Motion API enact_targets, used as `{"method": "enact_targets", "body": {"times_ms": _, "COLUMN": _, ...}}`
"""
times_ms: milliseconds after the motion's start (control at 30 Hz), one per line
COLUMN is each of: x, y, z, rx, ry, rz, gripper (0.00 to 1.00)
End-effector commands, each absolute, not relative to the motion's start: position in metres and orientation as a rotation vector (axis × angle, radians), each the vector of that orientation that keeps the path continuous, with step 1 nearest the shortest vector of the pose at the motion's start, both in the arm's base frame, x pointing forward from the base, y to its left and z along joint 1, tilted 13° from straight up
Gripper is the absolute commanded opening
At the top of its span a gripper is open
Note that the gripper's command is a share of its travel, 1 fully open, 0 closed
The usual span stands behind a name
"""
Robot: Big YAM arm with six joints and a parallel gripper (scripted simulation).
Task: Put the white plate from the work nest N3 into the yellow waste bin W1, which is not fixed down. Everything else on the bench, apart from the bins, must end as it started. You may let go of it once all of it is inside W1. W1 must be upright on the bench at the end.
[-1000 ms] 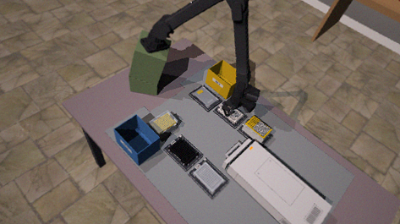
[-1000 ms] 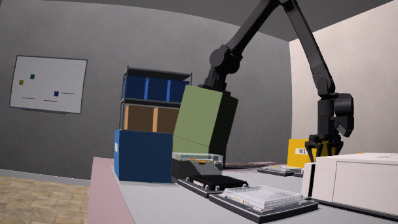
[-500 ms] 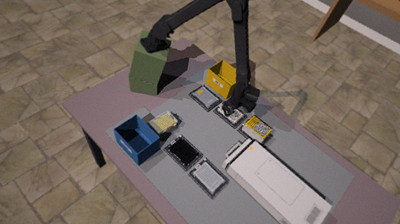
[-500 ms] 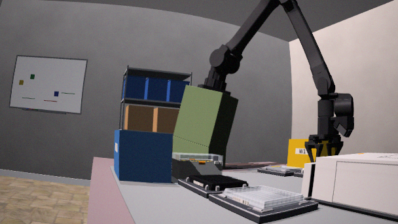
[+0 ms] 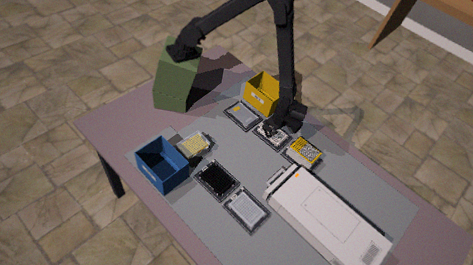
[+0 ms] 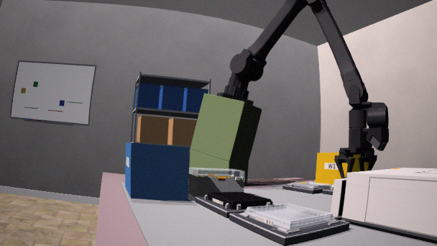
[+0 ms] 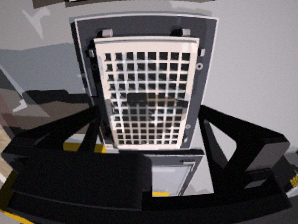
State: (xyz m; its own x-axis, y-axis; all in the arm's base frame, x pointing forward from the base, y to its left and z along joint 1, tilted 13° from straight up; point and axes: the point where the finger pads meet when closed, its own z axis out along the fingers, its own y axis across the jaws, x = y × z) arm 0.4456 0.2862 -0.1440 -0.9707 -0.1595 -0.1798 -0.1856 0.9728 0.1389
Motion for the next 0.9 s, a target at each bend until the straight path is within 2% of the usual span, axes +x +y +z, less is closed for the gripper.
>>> {"method": "enact_targets", "body": {"times_ms": 0, "x": 0.448, "y": 0.298, "z": -0.138, "rx": -0.270, "ry": 2.935, "rz": 0.243, "gripper": 1.00}}
{"method": "enact_targets", "body": {"times_ms": 867, "x": 0.450, "y": 0.301, "z": -0.160, "rx": -0.275, "ry": 2.939, "rz": 0.240, "gripper": 1.00}}
